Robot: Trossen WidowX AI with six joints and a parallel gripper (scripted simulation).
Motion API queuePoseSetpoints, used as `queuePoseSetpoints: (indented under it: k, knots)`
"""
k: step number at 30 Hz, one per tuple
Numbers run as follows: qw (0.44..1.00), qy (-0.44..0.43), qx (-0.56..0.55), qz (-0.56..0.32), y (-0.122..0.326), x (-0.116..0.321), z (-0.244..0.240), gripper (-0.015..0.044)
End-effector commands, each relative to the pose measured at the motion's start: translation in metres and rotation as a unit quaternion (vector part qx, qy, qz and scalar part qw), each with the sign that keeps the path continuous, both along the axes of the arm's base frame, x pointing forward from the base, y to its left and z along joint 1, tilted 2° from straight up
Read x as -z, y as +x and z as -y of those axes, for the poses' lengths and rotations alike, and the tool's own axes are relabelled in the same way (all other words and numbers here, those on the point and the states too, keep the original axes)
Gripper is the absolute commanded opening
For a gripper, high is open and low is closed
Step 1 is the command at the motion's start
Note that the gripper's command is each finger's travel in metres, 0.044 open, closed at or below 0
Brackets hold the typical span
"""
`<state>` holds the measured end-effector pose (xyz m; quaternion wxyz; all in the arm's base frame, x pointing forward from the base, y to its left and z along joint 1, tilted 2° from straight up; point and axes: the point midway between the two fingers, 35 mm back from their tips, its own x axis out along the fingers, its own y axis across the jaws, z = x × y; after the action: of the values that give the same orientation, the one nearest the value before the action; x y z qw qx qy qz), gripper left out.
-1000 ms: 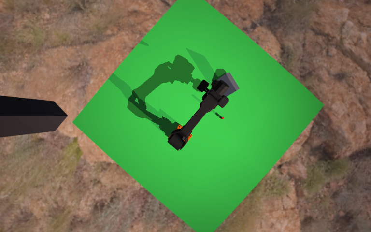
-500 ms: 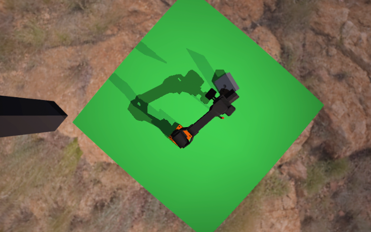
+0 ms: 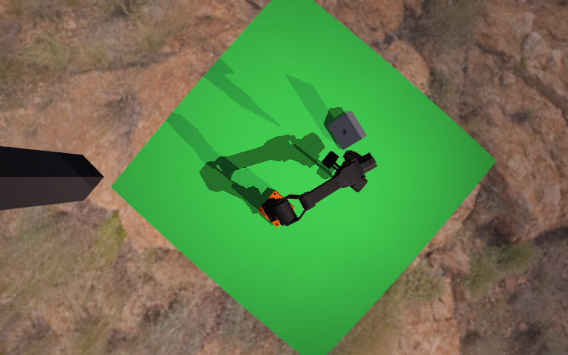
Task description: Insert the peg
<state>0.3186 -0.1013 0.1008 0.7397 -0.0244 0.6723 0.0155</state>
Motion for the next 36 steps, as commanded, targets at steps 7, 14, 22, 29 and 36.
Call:
queuePoseSetpoints:
  k: [7, 14, 22, 29, 36]
  knots:
    - [0.999, -0.002, -0.006, -0.05, -0.023, 0.02, 0.031, 0.044]
    - [0.999, -0.002, -0.006, -0.05, -0.023, 0.025, 0.031, 0.044]
    - [0.999, -0.002, -0.006, -0.05, -0.022, 0.038, 0.032, 0.044]
    - [0.999, -0.002, -0.006, -0.05, -0.023, 0.05, 0.032, 0.044]
    - [0.999, -0.002, -0.006, -0.05, -0.023, 0.061, 0.032, 0.044]
